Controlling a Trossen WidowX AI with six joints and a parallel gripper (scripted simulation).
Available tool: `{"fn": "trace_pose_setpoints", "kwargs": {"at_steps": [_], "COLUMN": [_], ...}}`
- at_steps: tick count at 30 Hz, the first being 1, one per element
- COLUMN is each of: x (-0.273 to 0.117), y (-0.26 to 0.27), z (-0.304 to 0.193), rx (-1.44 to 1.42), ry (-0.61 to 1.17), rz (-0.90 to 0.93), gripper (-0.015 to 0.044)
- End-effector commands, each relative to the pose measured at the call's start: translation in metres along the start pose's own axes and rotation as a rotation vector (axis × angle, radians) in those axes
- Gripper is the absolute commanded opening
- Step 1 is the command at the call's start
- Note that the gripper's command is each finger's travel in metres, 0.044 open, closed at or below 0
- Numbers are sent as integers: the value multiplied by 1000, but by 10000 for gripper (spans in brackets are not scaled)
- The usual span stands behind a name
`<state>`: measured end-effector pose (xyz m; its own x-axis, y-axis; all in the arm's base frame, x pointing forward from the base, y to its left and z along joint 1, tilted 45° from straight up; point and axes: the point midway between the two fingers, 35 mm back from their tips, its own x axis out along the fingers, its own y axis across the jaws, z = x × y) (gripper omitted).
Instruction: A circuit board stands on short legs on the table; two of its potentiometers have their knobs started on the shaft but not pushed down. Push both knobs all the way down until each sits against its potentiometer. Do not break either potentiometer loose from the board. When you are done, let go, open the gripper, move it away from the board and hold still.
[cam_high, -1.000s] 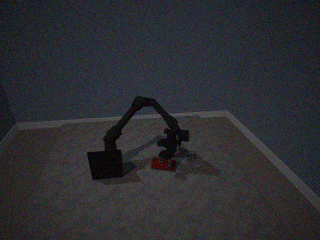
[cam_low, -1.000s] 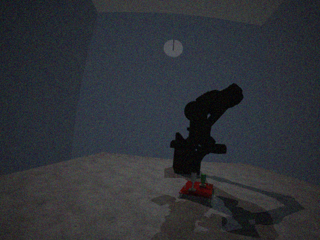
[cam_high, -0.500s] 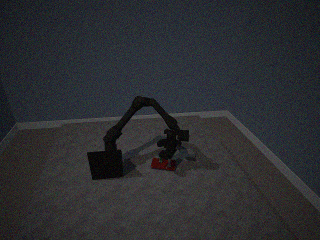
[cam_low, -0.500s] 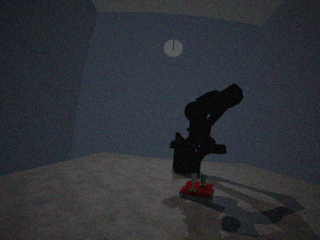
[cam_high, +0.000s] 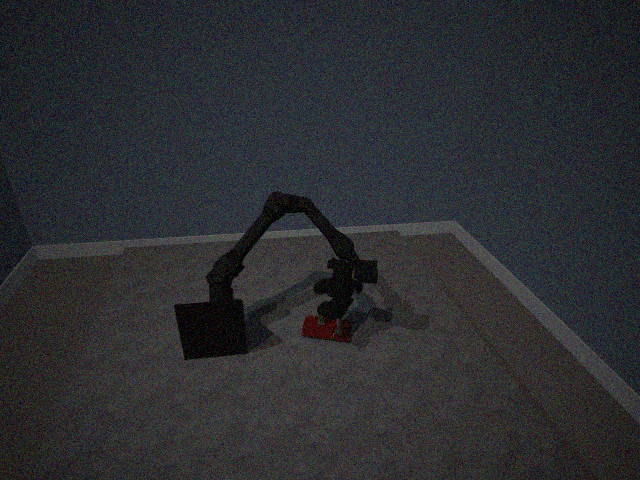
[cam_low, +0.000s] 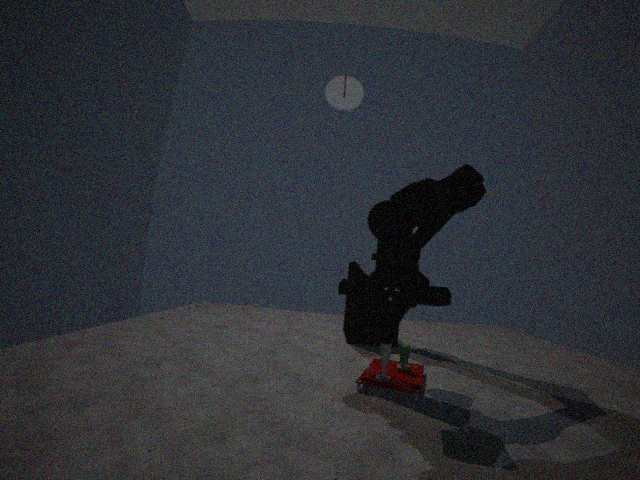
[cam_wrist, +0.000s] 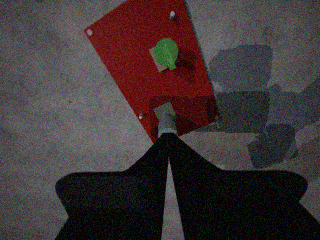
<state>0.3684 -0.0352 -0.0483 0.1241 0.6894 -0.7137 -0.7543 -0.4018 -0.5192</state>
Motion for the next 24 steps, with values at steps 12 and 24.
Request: {"fn": "trace_pose_setpoints", "kwargs": {"at_steps": [12,24], "x": [24,27], "y": [-3,-3], "z": [1,1], "rx": [-19,-19], "ry": [-12,-12], "rz": [9,9], "gripper": [0,0]}}
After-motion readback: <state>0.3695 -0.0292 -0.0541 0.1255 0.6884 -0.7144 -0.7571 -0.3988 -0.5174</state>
